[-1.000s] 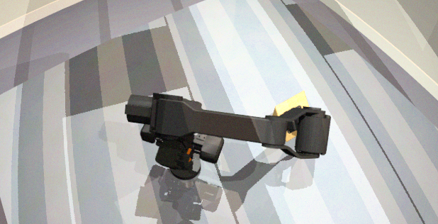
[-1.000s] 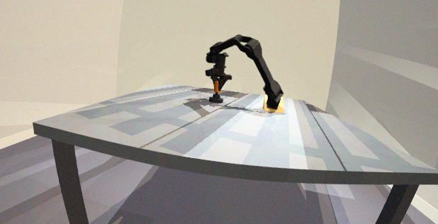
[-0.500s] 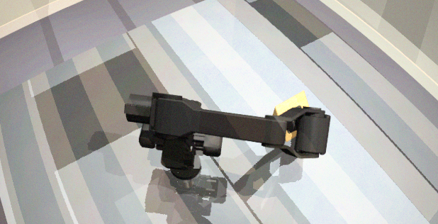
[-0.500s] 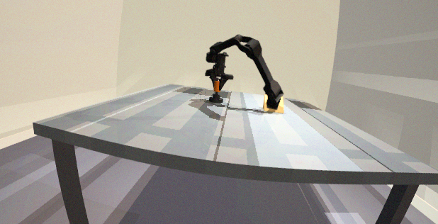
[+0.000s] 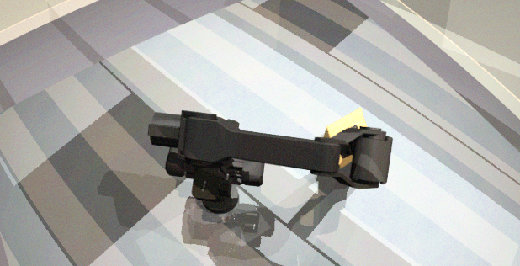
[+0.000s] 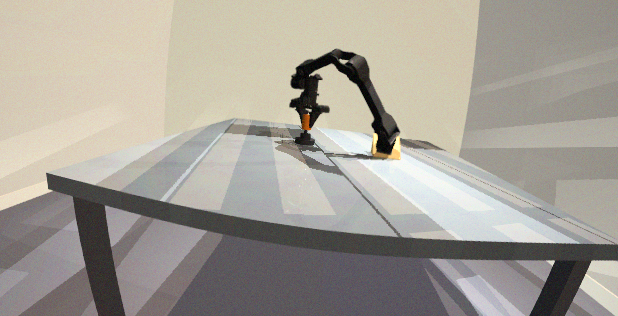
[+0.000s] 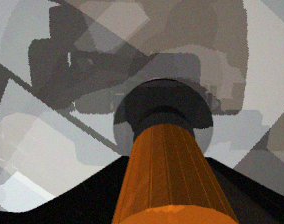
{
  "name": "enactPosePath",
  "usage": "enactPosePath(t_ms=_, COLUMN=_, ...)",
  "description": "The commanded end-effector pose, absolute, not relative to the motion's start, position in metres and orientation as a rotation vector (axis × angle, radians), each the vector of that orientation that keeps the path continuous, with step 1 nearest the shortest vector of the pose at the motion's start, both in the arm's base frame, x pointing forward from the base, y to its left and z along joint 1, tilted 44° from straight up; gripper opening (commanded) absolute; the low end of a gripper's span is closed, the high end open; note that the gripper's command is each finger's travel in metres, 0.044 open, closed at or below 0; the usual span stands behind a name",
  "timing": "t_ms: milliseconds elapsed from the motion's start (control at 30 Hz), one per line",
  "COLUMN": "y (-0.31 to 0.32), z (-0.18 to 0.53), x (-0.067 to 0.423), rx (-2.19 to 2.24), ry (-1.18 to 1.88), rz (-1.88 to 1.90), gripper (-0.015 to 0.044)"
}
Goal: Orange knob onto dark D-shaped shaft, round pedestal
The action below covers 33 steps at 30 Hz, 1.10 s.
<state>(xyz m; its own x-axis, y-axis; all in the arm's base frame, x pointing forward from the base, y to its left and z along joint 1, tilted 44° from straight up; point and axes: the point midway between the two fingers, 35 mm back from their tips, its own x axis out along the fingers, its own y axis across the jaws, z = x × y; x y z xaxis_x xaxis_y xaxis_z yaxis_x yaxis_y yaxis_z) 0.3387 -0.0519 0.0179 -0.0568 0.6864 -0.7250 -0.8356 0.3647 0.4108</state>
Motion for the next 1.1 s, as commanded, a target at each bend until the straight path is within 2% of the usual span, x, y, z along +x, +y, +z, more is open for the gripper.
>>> enactPosePath(t_ms=0, y=-0.0539, z=0.0213, x=0.3402, rx=-0.185, ry=1.04, rz=1.251, gripper=0.0)
enactPosePath(t_ms=267, y=-0.0546, z=0.0196, x=0.3409, rx=-0.346, ry=0.908, rz=1.359, gripper=0.0)
enactPosePath(t_ms=1067, y=-0.0542, z=0.021, x=0.3401, rx=-0.352, ry=0.902, rz=1.364, gripper=0.0)
